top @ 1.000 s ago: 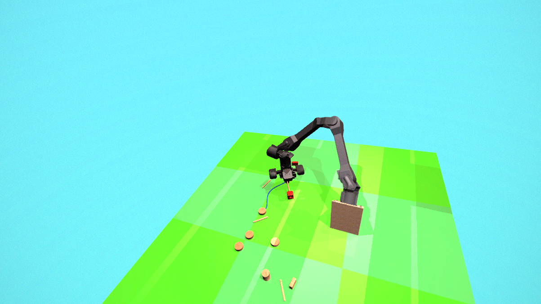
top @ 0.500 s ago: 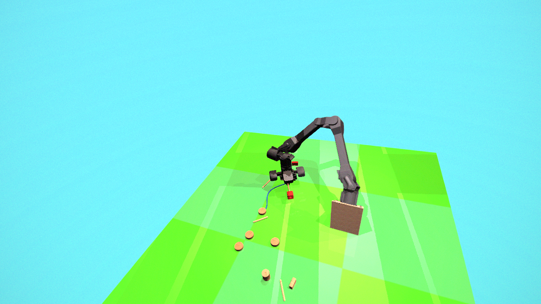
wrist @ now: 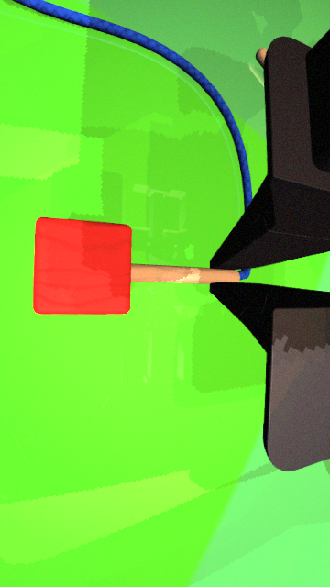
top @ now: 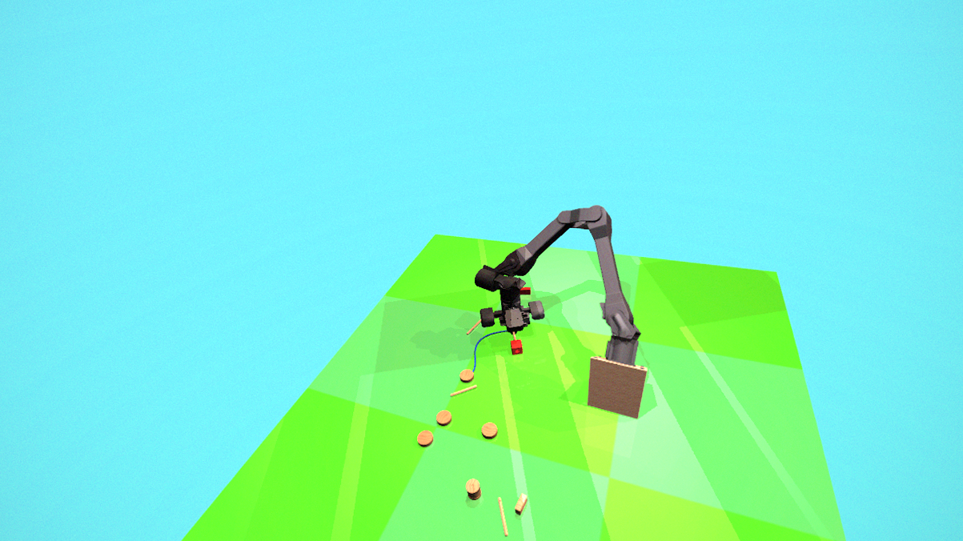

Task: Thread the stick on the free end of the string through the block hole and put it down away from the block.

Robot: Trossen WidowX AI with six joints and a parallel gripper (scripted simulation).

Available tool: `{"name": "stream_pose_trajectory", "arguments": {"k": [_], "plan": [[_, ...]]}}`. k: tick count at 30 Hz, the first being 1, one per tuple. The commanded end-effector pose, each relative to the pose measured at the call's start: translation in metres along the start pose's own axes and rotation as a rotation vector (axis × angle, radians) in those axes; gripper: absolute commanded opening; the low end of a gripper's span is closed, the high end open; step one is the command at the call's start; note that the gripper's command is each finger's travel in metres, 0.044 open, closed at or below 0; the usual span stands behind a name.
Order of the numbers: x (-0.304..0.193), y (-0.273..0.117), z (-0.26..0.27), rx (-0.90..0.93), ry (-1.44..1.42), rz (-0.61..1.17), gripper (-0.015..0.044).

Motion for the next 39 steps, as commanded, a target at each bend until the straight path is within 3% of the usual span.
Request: {"name": "stream_pose_trajectory", "arguments": {"k": [1,24,28,31,39], "plan": [[0.006,0.000,0.002,0.002,0.001,0.003,0.0000],[0.035,0.000,0.009,0.002,0.001,0.004,0.0000],[0.032,0.000,0.008,0.000,-0.001,0.000,0.0105],[0.032,0.000,0.008,0.000,-0.001,0.000,0.0122],[0.032,-0.080,0.008,0.000,-0.001,-0.003,0.0122]]}}
Point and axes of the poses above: the point midway between the two fingers, 35 mm back from their tips, its own y axis out along the fingers, its own z axis across the jaws, x = y × z, the point moved 10 cm from there along -y, back along the fingers, and after that the axes turned 14 degrees about y, right-handed, at the moved point
